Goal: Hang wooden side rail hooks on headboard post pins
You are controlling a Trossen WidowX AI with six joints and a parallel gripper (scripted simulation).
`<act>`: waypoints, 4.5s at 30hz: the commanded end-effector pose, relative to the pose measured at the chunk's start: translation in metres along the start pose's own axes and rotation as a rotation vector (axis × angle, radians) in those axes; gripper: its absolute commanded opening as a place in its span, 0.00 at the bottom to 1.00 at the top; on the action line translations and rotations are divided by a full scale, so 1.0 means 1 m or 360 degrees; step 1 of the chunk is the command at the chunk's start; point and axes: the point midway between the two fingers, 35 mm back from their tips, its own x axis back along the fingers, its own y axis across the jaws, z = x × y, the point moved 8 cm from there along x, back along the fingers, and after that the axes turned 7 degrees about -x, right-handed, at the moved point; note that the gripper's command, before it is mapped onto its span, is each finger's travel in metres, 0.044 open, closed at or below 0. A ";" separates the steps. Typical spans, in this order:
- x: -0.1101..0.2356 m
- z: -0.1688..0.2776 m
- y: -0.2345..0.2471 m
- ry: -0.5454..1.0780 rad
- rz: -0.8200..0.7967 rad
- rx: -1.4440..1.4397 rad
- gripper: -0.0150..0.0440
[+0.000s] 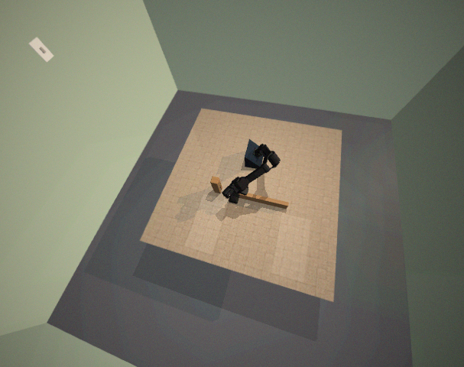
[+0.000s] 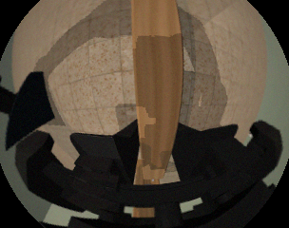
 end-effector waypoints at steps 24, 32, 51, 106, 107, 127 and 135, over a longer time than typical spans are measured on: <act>0.000 0.001 0.007 -0.0001 -0.0001 -0.0022 0.25; 0.001 0.001 0.007 -0.0008 -0.0005 -0.0027 0.25; 0.004 0.001 0.007 -0.0007 -0.0005 -0.0027 0.25; 0.013 0.001 0.007 -0.0007 -0.0005 -0.0028 0.25; 0.013 0.001 0.007 -0.0007 -0.0005 -0.0028 0.25; 0.017 0.001 0.007 -0.0007 -0.0005 -0.0028 0.25; 0.018 0.001 0.007 -0.0006 -0.0005 -0.0028 0.25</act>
